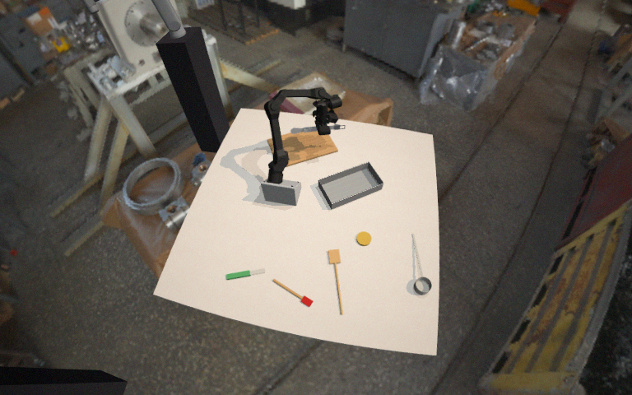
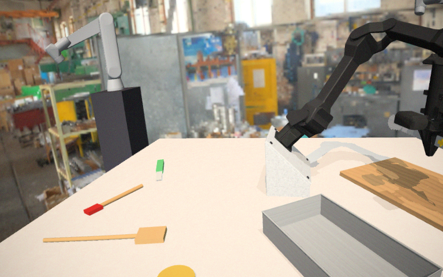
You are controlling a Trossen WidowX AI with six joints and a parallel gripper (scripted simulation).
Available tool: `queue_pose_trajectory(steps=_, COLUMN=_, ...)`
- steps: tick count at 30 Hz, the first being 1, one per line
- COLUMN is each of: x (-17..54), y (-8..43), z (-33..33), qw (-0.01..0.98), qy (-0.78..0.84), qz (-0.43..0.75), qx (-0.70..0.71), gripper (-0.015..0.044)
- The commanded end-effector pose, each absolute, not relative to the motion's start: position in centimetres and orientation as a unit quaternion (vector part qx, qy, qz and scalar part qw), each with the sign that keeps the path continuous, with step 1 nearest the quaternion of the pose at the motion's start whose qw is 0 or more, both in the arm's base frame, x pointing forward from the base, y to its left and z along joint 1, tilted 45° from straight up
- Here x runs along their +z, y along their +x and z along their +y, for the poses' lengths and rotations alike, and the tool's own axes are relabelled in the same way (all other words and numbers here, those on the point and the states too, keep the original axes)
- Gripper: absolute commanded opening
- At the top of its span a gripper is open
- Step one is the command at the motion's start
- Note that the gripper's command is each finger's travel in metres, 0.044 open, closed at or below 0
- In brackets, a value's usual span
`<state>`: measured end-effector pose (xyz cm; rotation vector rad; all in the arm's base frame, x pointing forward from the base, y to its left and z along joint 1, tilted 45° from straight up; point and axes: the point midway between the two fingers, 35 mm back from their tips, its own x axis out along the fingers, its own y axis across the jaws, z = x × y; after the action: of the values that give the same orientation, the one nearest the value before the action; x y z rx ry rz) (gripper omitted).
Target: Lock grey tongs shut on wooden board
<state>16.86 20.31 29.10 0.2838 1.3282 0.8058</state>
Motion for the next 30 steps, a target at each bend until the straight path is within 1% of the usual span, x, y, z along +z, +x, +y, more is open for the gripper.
queue_pose_trajectory(steps=1, x=29.4, y=16.2, z=20.4, qw=0.715, qy=0.068, qz=0.562, qx=0.410, gripper=-0.0150)
queue_pose_trajectory(steps=15, x=29.9, y=13.8, z=20.9, qw=0.705, qy=-0.143, qz=0.416, qx=0.556, gripper=-0.0150)
queue_pose_trajectory(steps=30, x=30.5, y=11.4, z=21.1, qw=0.630, qy=-0.351, qz=0.217, qx=0.658, gripper=-0.0150)
